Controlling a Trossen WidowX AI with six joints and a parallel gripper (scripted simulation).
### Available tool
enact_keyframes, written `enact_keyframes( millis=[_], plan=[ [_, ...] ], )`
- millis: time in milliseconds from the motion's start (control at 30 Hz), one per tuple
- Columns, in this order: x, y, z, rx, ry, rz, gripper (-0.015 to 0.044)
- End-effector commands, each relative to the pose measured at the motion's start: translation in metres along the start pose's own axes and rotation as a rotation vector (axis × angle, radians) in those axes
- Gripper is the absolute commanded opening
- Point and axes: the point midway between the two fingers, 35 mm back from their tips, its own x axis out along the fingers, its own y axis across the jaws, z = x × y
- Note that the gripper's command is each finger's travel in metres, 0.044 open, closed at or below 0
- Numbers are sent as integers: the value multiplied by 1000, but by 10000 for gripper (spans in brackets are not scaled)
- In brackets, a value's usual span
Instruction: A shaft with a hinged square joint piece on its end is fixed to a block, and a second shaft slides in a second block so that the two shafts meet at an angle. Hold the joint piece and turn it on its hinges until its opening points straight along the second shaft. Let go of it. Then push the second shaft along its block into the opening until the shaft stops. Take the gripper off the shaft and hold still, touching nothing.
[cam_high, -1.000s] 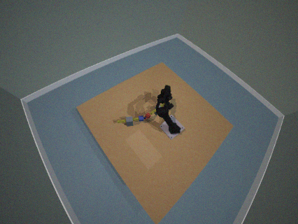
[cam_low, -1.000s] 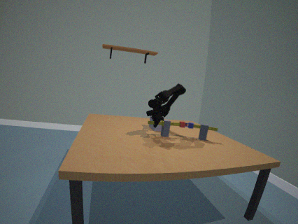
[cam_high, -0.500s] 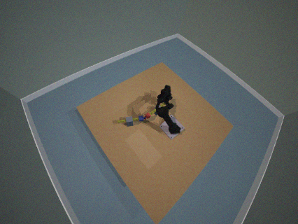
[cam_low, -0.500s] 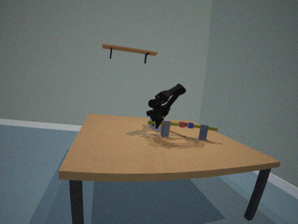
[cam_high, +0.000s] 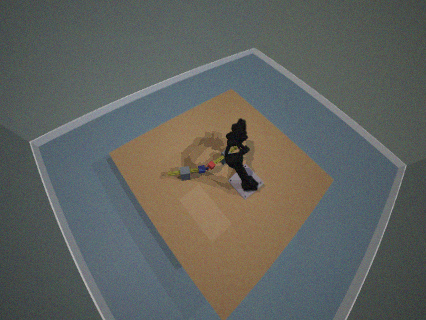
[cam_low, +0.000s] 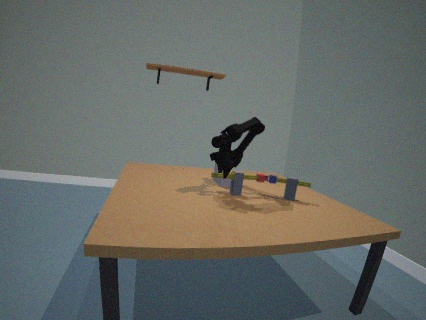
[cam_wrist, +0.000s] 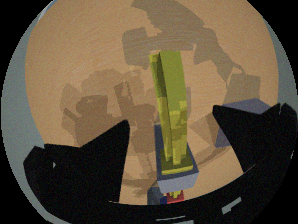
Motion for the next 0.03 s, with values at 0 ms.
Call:
enact_keyframes(
  millis=[0],
  plan=[
    [-23, 0, 0, -3, -5, 1, 440]
  ],
)
